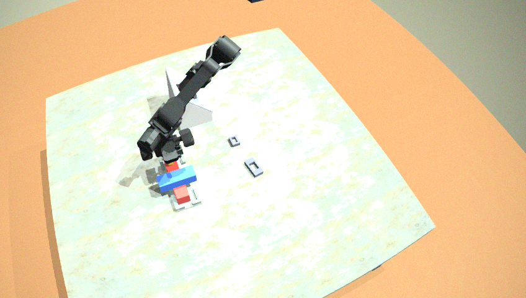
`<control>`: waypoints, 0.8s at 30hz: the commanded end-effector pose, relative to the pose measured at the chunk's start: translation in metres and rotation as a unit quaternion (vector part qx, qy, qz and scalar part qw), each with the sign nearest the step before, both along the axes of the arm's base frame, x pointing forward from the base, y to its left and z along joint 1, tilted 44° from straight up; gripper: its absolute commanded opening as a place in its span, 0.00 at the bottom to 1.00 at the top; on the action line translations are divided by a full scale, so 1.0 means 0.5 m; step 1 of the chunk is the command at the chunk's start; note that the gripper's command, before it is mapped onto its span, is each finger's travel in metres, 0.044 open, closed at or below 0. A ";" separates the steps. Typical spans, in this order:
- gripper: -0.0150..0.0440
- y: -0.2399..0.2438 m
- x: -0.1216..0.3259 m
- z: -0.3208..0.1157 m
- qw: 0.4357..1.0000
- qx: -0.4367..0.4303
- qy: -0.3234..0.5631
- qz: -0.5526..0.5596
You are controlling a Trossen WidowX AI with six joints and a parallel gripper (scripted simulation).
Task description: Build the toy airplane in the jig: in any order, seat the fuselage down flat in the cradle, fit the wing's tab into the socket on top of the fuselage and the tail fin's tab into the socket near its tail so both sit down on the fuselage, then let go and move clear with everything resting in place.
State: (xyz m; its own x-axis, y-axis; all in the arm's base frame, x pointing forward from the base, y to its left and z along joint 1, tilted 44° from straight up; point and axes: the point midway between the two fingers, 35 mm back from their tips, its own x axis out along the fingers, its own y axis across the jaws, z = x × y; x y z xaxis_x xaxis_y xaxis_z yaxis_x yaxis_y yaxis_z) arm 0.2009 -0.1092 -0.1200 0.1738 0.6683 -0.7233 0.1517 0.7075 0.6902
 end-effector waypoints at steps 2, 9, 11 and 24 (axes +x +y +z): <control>0.36 0.002 -0.001 -0.002 1.000 0.001 0.001 -0.001; 0.36 0.003 -0.001 -0.004 1.000 0.001 0.001 -0.001; 0.34 0.001 -0.001 -0.001 1.000 0.000 0.000 0.000; 0.34 0.001 -0.001 -0.001 1.000 0.000 0.000 0.000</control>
